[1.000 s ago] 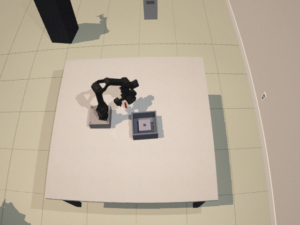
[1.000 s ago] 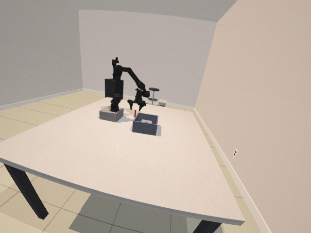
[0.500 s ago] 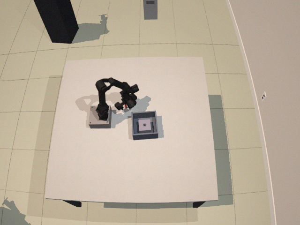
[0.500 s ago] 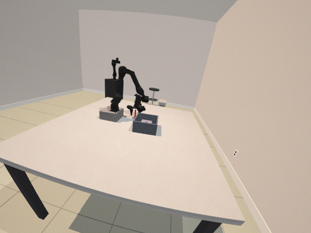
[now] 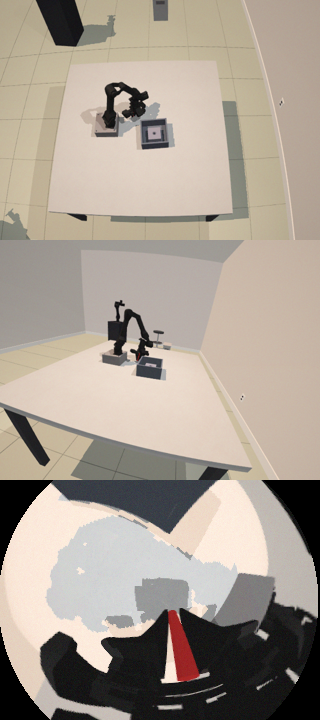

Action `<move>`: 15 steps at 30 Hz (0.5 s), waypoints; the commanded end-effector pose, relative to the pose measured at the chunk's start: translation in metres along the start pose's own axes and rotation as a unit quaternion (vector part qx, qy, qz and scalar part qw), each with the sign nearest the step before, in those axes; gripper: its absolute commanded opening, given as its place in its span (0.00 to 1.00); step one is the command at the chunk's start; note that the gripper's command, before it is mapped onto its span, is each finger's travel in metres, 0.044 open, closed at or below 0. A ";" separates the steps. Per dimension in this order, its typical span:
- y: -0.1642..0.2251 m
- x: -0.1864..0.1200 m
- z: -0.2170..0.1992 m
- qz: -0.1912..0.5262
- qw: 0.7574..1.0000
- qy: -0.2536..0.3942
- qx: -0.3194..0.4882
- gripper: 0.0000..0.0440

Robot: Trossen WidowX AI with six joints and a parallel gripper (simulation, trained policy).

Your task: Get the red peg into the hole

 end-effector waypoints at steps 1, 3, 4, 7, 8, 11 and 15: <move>-0.005 -0.007 0.004 -0.013 1.000 0.002 0.000 0.00; -0.007 -0.014 0.007 -0.018 1.000 -0.001 -0.001 0.00; -0.008 -0.018 0.008 -0.021 1.000 -0.003 -0.002 0.00; -0.011 -0.029 0.009 -0.029 1.000 -0.008 -0.003 0.00; -0.013 -0.033 0.010 -0.032 0.999 -0.009 -0.003 0.00; -0.016 -0.044 0.009 -0.040 0.999 -0.011 -0.002 0.00; -0.022 -0.060 0.008 -0.050 0.999 -0.013 0.001 0.00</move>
Point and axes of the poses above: the point midway between the two fingers, 35 mm back from their tips, its own x axis out along the fingers, its own z axis across the jaws, y = z × x, the point moved 1 cm from there along -x, back along the fingers, and after that the axes turned 10 degrees about -x, right-handed, at the moved point
